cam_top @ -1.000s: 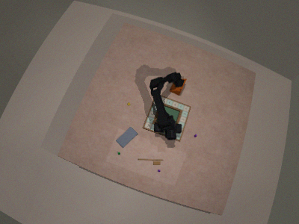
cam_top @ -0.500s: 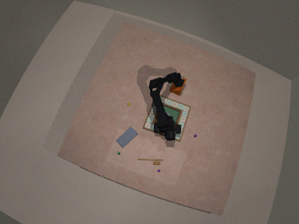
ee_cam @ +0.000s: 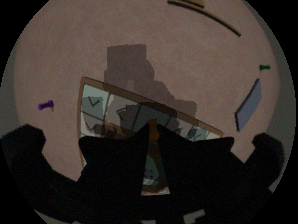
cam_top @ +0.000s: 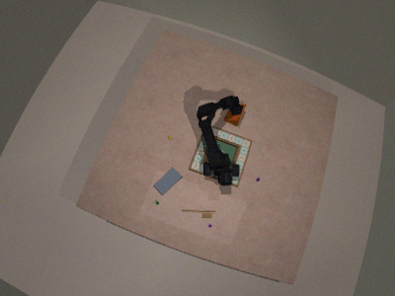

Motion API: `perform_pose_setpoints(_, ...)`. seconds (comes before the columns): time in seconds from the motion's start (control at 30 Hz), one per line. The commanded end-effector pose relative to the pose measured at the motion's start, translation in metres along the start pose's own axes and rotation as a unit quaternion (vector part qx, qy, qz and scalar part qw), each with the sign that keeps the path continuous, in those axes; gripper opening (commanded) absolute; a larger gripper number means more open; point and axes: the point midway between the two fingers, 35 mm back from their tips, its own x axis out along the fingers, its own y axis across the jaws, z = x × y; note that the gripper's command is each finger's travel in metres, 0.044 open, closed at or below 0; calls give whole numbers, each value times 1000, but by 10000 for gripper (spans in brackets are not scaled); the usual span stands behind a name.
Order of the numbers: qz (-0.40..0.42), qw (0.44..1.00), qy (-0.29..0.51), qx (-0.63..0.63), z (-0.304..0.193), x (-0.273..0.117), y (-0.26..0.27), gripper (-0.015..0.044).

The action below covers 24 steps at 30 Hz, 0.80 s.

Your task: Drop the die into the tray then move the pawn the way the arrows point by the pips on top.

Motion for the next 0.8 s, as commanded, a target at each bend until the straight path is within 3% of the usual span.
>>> perform_pose_setpoints(0.0,-2,1000,-5,-4,4,-16,0,0)
perform_pose_setpoints(0.77,-6,999,-11,-36,-3,-124,-1,0)
